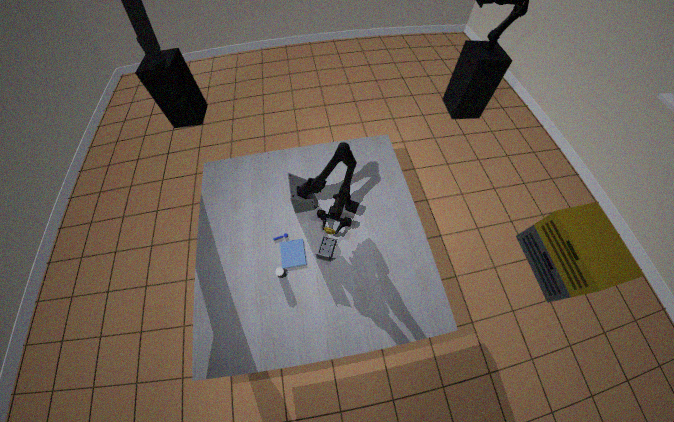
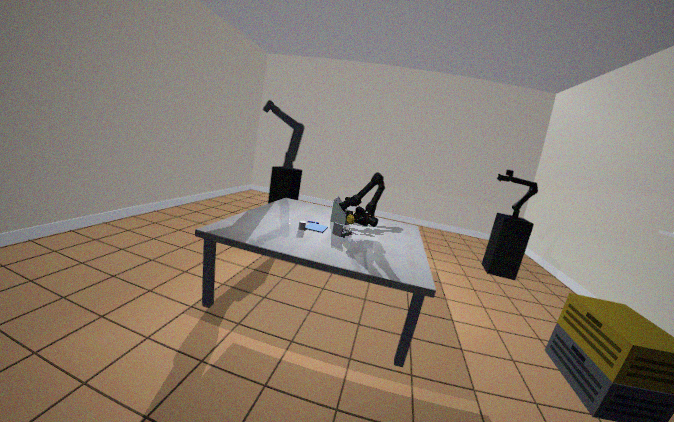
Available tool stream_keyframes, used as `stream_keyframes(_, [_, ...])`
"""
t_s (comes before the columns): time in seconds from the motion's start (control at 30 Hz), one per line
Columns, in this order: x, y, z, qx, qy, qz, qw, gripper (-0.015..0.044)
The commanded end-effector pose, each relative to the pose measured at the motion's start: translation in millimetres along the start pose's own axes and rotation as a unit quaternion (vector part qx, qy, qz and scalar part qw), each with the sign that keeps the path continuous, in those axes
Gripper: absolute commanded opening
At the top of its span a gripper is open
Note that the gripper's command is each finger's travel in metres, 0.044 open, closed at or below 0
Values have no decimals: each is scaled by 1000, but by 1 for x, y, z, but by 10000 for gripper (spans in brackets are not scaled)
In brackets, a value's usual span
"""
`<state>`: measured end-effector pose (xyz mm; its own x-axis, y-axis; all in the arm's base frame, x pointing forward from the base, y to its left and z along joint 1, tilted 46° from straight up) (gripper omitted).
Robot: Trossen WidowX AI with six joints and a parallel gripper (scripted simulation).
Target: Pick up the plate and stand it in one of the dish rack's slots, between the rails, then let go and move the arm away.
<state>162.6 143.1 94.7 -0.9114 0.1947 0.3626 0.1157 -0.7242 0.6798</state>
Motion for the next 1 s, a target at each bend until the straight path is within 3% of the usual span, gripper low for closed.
stream_keyframes(0.0, [5,0,-3,-6,21,-12,1000,0])
stream_keyframes(0.97, [-19,-30,-3,-6,19,-11,1000,0])
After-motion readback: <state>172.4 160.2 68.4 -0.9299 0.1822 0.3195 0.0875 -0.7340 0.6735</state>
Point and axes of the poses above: the point midway between the two fingers, 35 mm back from their tips, its own x axis back along the fingers, its own z axis across the jaws, y = z × x, the point moved 5 cm from there along x, back along the fingers, and after that the axes turned 1 degree about -x, right-handed, at the moved point
